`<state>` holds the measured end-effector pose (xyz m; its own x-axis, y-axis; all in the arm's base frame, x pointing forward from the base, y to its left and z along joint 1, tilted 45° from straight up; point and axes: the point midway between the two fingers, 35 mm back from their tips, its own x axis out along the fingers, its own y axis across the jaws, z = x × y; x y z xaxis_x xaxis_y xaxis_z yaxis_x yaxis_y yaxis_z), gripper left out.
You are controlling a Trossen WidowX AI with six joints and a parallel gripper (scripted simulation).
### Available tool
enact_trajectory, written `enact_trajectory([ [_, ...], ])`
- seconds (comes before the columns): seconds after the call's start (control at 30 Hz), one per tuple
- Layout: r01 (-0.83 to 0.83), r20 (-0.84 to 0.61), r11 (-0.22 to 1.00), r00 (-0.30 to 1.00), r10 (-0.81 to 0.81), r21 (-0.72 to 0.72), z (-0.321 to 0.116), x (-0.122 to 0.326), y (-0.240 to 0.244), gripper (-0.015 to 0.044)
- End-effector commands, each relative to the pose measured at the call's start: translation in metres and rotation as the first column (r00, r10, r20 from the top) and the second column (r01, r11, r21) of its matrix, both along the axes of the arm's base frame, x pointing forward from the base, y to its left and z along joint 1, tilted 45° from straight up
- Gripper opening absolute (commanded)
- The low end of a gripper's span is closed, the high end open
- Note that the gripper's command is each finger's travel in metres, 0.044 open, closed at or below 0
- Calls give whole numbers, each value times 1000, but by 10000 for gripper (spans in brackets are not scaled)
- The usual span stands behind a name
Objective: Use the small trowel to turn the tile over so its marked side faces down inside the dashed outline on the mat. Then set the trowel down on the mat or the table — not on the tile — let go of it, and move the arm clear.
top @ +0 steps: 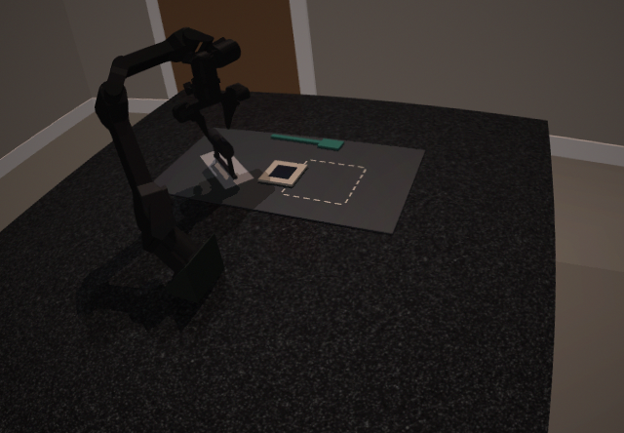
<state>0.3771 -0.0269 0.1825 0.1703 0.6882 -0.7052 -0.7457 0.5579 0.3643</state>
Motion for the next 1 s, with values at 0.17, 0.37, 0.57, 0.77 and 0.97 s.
enact_trajectory([
  [0.17,17,-26,1000,1000,-17,5,-12,2,11,270],
  [0.37,29,-37,1000,999,-29,8,-19,3,18,270],
  [0.57,39,-47,999,998,-39,11,-25,4,24,270],
  [0.77,40,-47,999,998,-39,11,-25,4,24,139],
  [0.97,40,-47,999,998,-39,11,-25,4,24,130],
])
